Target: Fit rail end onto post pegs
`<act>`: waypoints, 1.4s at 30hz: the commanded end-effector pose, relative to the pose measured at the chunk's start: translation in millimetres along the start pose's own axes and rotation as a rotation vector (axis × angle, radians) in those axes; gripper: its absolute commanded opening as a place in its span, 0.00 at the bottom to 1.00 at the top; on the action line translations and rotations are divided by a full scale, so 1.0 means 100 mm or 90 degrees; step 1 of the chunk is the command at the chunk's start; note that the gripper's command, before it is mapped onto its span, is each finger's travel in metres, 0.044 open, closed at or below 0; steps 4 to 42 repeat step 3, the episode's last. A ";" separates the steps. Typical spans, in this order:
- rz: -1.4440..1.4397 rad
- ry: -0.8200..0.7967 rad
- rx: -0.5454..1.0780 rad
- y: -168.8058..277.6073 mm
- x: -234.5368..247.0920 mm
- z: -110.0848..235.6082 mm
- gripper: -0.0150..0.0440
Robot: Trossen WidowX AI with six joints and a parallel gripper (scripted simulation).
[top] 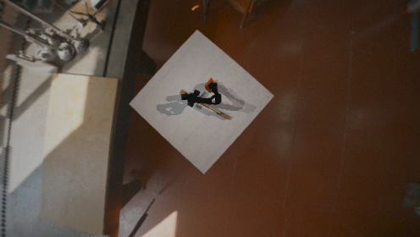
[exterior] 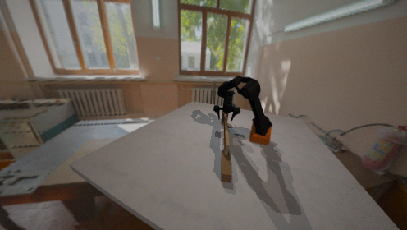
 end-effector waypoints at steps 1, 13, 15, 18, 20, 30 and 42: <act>0.002 -0.004 -0.001 -0.01 0.01 0.00 1.00; 0.002 -0.004 -0.001 -0.01 0.01 0.00 1.00; 0.002 -0.004 -0.001 -0.01 0.01 0.00 1.00; 0.002 -0.004 -0.001 -0.01 0.01 0.00 1.00; 0.002 -0.004 -0.001 -0.01 0.01 0.00 1.00; 0.002 -0.004 -0.001 -0.01 0.01 0.00 1.00; 0.002 -0.004 -0.001 -0.01 0.01 0.00 1.00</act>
Point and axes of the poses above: the point midway between the two fingers, 35 mm back from their tips, its own z axis back along the fingers, its own x axis across the jaws, y = z × x, the point moved 4 cm from there along z, back along the fingers, and after that the axes turned 15 degrees about z, right-handed, at the moved point
